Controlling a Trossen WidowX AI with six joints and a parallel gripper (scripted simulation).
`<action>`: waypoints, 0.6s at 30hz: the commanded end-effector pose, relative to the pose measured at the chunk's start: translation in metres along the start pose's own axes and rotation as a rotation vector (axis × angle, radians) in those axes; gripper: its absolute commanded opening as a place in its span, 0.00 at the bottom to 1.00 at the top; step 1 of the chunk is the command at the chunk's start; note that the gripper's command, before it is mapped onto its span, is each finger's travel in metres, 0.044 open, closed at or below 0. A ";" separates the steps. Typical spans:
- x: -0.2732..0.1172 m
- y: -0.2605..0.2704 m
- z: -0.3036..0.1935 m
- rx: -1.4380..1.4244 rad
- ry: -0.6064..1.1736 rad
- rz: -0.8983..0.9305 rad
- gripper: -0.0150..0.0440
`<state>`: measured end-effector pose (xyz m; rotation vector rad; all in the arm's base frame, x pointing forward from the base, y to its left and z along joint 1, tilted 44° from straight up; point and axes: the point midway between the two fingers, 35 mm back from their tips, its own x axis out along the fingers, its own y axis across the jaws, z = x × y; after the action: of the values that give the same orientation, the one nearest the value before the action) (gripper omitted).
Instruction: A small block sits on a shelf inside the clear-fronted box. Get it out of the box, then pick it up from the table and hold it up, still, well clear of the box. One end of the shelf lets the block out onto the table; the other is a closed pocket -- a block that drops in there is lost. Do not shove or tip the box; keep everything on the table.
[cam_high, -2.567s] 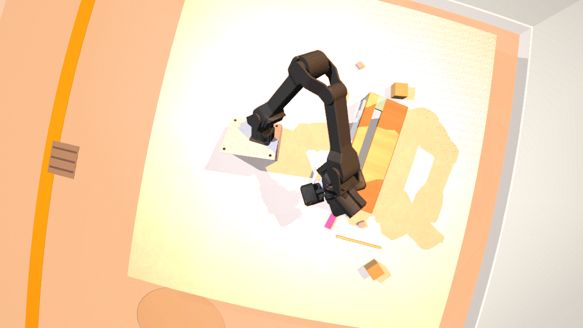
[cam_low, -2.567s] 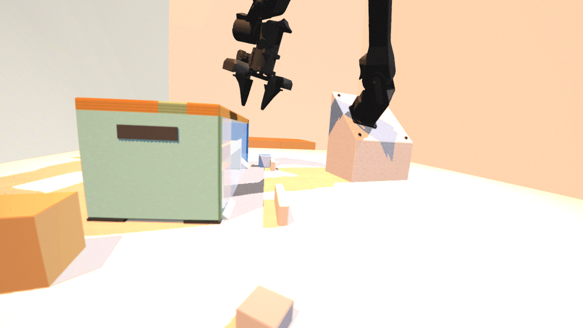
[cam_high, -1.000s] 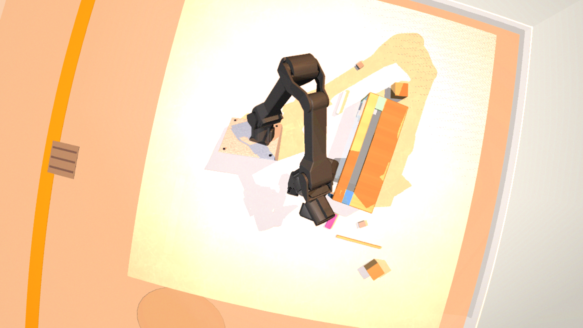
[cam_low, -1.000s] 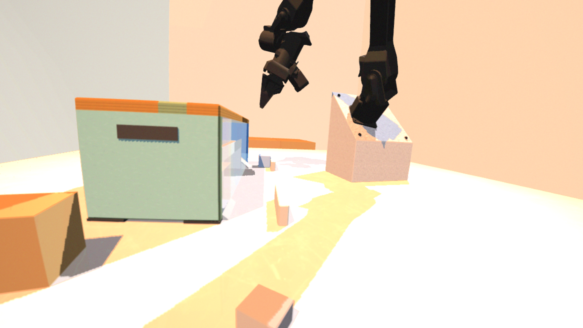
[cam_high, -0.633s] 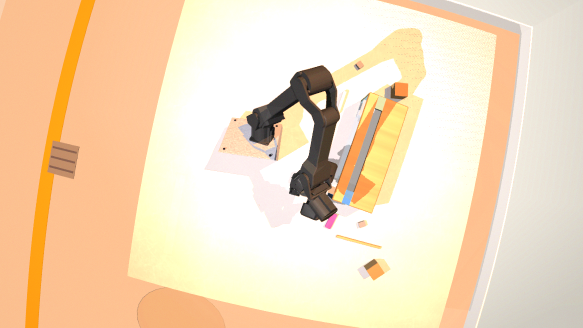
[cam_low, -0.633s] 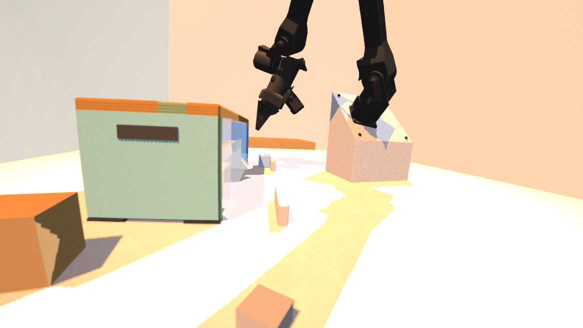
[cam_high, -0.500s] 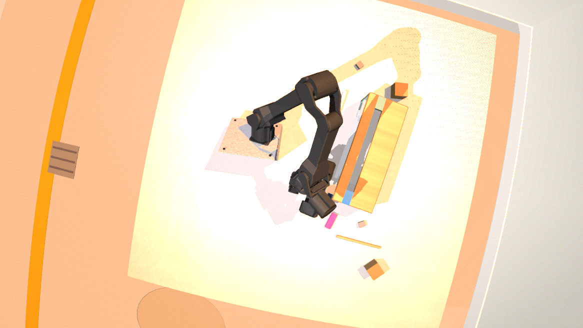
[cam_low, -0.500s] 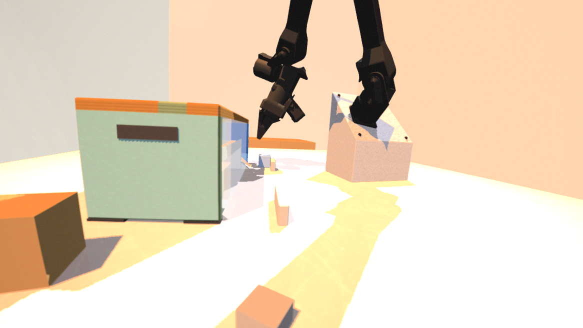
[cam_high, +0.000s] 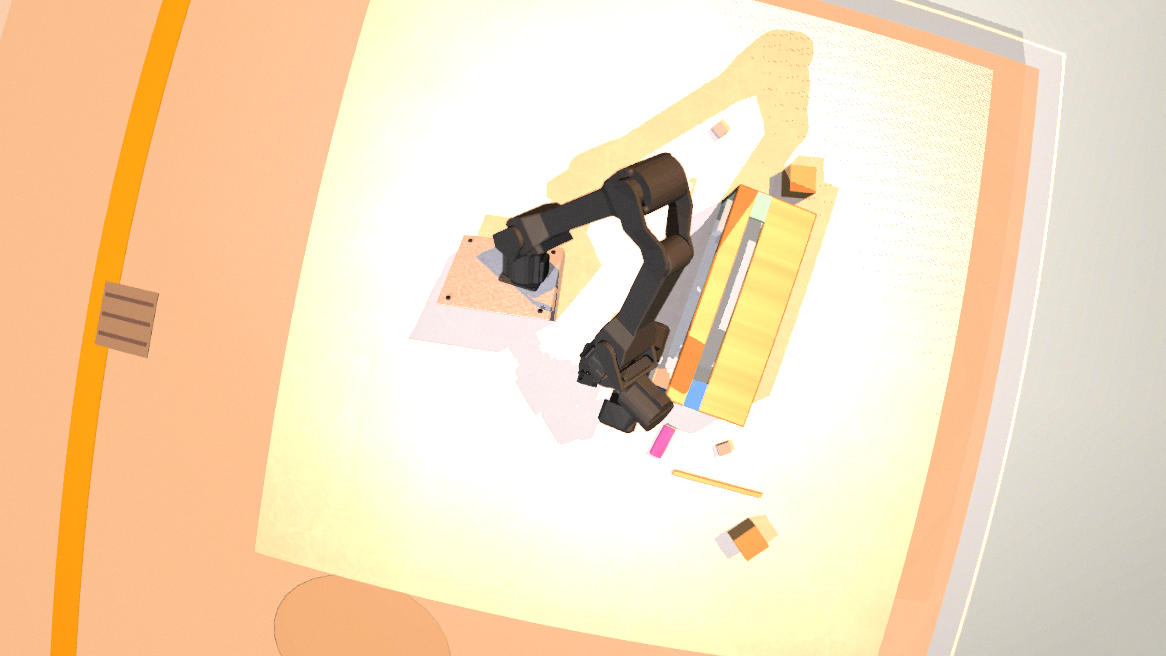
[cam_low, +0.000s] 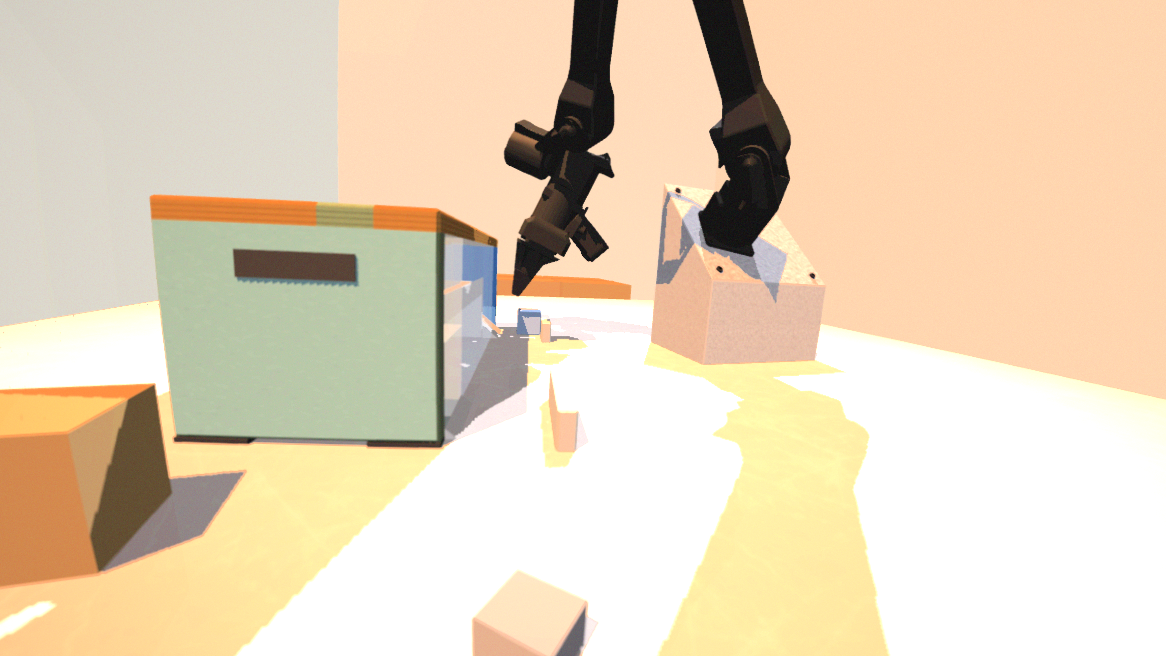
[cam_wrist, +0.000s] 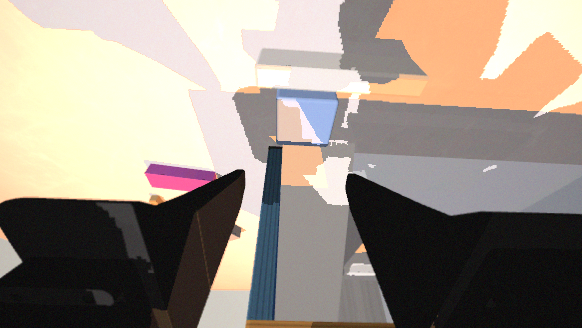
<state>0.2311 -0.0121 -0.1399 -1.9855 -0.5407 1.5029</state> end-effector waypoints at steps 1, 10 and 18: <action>0.007 -0.002 0.006 0.010 -0.003 -0.005 0.74; 0.020 -0.002 0.013 0.011 -0.003 -0.006 0.74; 0.031 -0.004 0.019 0.011 -0.003 -0.008 0.74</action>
<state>0.2256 0.0081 -0.1605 -1.9852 -0.5416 1.5013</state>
